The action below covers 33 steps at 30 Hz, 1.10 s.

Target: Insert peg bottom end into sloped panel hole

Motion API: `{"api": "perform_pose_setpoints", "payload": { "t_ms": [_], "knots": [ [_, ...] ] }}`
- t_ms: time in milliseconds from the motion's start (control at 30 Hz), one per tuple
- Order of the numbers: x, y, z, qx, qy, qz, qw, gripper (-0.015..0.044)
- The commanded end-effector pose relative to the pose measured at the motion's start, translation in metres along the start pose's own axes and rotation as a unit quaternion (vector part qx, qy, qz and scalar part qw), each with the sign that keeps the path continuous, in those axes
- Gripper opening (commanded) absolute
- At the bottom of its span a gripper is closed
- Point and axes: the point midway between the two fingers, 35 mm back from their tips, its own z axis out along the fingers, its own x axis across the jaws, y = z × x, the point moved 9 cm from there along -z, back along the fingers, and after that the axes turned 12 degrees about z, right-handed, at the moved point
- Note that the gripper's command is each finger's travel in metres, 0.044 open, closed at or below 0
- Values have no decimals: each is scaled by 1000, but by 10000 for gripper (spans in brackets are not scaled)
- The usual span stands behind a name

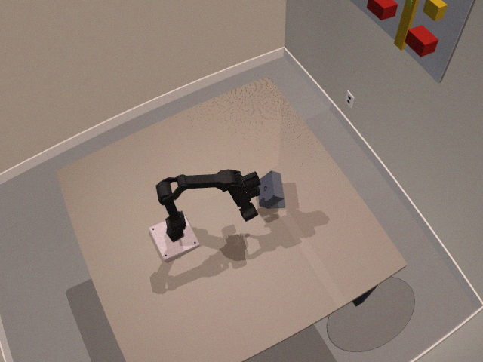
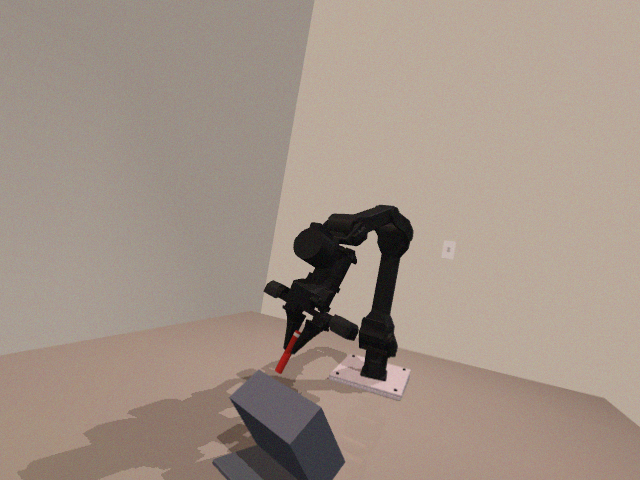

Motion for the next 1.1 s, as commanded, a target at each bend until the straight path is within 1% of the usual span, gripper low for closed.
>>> {"api": "perform_pose_setpoints", "payload": {
  "t_ms": [0, 1067],
  "knots": [
    [6, -1, -1, -13, -5, -18, 1000, 0],
    [43, -11, -10, -93, -28, -115, 989, 0]
  ]
}}
